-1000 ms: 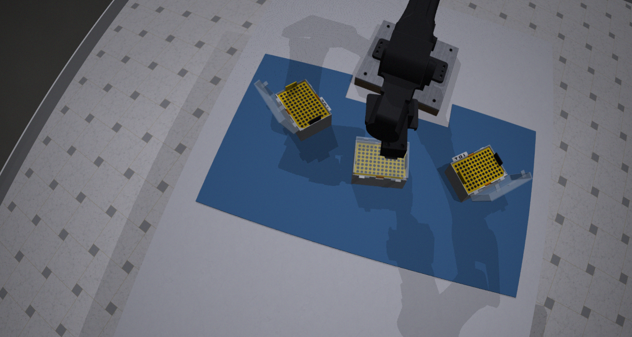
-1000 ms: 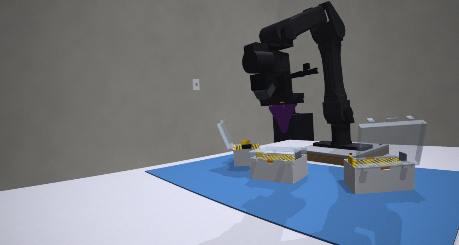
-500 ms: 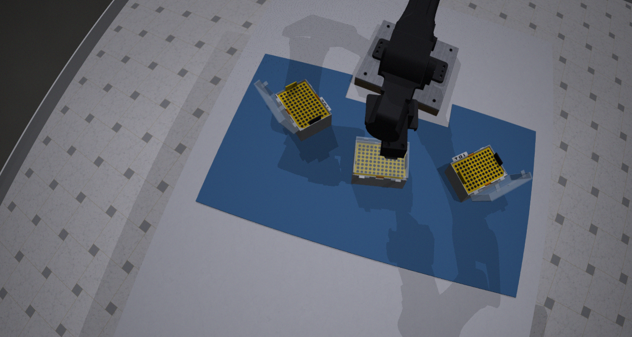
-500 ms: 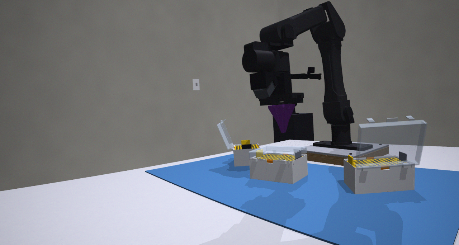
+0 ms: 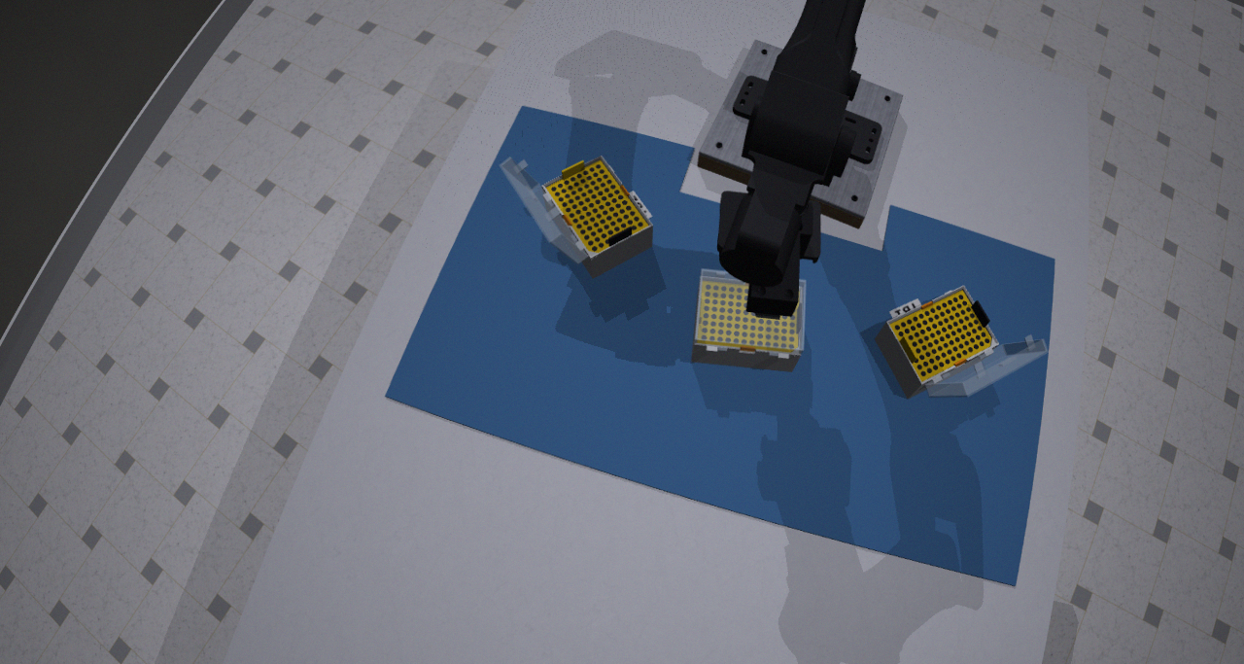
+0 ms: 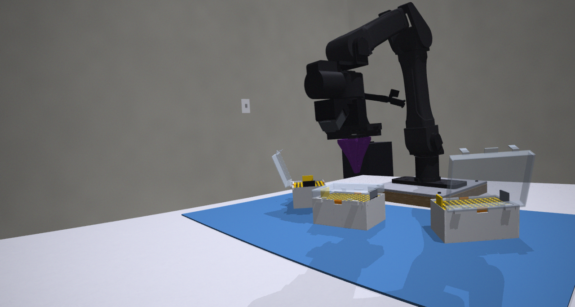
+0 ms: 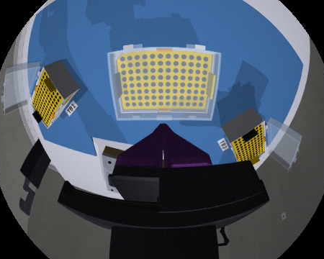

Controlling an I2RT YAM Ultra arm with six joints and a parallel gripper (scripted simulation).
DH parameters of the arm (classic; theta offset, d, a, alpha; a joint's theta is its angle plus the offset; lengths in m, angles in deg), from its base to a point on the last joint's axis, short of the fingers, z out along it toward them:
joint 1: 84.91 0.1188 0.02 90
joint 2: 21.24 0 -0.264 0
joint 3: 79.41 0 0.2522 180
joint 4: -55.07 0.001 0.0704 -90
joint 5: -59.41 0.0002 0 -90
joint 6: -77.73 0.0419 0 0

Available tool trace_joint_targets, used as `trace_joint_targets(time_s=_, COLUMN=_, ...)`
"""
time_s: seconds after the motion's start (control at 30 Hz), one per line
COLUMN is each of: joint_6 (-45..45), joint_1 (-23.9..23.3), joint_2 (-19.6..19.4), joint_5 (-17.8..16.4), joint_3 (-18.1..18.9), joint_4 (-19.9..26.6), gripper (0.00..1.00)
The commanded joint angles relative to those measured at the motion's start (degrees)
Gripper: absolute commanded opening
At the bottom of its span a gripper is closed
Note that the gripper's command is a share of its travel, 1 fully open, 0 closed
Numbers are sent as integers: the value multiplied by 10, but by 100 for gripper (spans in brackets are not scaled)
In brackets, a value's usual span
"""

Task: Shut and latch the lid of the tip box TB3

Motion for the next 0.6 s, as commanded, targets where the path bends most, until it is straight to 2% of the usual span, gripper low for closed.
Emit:
trace_joint_targets(time_s=0.0, joint_6=0, joint_1=0, joint_2=1, joint_5=0, joint_3=-4, joint_4=-23, gripper=0)
trace_joint_targets(time_s=0.2, joint_6=0, joint_1=1, joint_2=-5, joint_5=0, joint_3=-21, joint_4=-46, gripper=0)
trace_joint_targets(time_s=0.57, joint_6=1, joint_1=1, joint_2=-6, joint_5=0, joint_3=-24, joint_4=-50, gripper=0)
